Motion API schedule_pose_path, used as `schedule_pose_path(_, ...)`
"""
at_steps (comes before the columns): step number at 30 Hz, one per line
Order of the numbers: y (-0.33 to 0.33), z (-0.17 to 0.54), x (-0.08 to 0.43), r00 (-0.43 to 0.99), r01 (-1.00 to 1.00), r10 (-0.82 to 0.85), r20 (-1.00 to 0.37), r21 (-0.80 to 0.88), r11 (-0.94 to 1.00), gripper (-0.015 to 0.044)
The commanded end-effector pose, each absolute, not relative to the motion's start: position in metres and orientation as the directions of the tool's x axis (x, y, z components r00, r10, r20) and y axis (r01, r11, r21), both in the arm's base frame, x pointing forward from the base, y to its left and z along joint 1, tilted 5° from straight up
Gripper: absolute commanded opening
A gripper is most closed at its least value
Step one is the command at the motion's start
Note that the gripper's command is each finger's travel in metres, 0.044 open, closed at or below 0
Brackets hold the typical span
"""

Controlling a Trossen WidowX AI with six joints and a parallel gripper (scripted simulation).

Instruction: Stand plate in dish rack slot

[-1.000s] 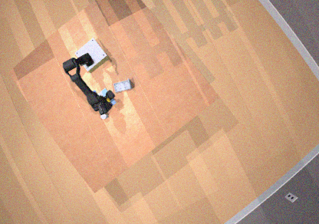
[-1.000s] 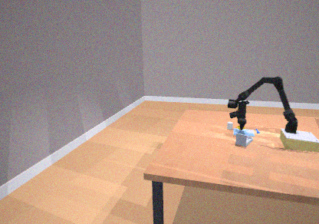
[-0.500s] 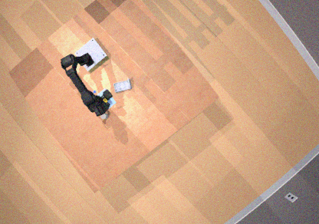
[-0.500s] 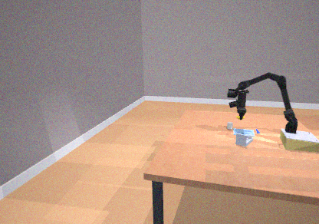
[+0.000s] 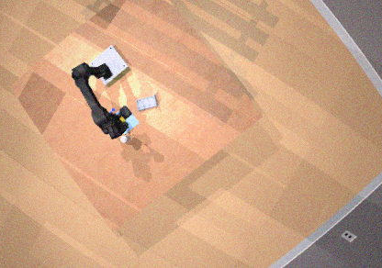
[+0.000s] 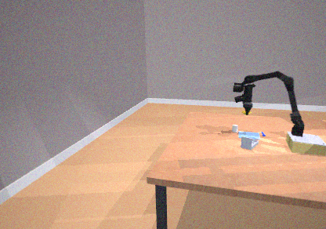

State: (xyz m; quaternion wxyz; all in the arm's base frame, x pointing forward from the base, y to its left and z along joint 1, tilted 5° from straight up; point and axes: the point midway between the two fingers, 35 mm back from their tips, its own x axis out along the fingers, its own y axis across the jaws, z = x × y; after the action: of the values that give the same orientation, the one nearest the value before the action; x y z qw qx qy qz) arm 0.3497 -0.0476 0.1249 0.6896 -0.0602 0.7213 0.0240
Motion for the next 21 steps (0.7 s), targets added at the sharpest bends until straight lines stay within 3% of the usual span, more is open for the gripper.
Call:
schedule_pose_path(1, -0.041, 0.131, 0.347, -0.037, -0.096, -0.050, -0.998, -0.046, 0.994, 0.0000)
schedule_pose_path(13, 0.038, 0.127, 0.273, -0.042, 0.293, -0.045, -0.998, -0.055, 0.954, 0.0000)
schedule_pose_path(21, 0.042, 0.126, 0.268, -0.044, 0.311, -0.042, -0.998, -0.053, 0.949, 0.0000)
